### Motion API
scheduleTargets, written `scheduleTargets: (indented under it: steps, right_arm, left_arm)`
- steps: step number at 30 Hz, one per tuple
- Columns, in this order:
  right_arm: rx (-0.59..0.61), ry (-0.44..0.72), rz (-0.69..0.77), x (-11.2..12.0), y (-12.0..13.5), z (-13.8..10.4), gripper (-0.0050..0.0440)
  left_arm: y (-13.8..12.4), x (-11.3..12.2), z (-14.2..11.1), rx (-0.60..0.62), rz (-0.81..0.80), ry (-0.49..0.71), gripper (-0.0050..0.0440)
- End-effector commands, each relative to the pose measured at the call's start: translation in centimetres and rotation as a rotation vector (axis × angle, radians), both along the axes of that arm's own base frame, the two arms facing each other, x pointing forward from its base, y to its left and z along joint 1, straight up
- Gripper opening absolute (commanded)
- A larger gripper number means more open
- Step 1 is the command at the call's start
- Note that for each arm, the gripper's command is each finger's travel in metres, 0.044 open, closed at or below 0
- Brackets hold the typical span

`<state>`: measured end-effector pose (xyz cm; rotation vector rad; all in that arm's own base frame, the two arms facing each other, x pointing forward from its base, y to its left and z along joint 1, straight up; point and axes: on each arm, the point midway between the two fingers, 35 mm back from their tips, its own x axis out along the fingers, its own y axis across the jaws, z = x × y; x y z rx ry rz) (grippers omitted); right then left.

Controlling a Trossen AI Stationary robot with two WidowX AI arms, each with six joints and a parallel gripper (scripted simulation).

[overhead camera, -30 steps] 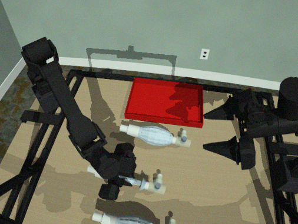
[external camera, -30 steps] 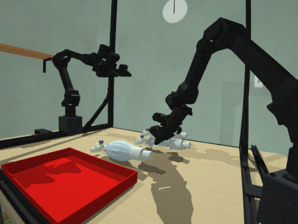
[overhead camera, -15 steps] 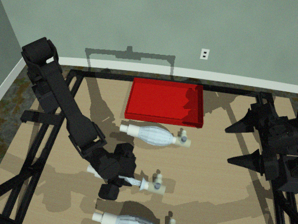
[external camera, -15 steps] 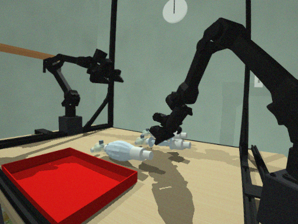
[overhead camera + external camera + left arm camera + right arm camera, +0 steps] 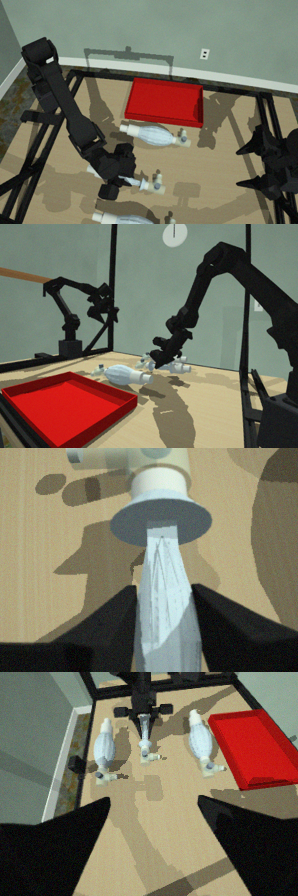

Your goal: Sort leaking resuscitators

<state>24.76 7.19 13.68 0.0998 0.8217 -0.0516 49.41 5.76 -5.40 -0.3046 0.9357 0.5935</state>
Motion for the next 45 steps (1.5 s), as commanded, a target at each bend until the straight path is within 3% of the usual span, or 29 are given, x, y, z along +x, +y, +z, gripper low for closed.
scheduleTargets:
  steps: [1, 12, 13, 18, 29, 35, 40, 45]
  right_arm:
    - [-0.021, 0.044, -0.004, -0.8, 0.0, -1.0, 0.0440]
    - [-0.054, 0.101, -0.008, -1.9, -0.1, -2.1, 0.0440]
    - [-0.047, 0.088, -0.002, -1.7, 0.0, -1.7, 0.0440]
    - [-0.047, 0.088, -0.002, -1.7, 0.0, -1.7, 0.0440]
    - [-0.047, 0.088, -0.002, -1.7, 0.0, -1.7, 0.0440]
    - [-0.047, 0.090, -0.001, -1.7, 0.0, -1.7, 0.0440]
    - [-0.047, 0.090, -0.001, -1.7, 0.0, -1.7, 0.0440]
    - [-0.047, 0.090, -0.001, -1.7, 0.0, -1.7, 0.0440]
  left_arm:
    - [0.1, 0.0, 0.1, 0.001, 0.003, -0.002, 0.0000]
    - [0.1, 0.0, 0.1, 0.001, 0.003, -0.002, 0.0000]
    - [0.1, 0.0, 7.0, 0.000, 0.002, 0.000, 0.0000]
    - [0.1, 0.0, 10.7, 0.000, 0.002, 0.000, 0.0000]
    - [0.1, 0.0, 10.7, 0.000, 0.002, 0.000, 0.0000]
    - [0.0, -6.1, 17.9, 0.000, 0.001, -0.108, 0.0000]
    - [-0.1, -11.9, 22.1, 0.002, 0.001, -0.210, 0.0000]
    - [-0.1, -11.9, 22.1, 0.002, 0.001, -0.210, 0.0000]
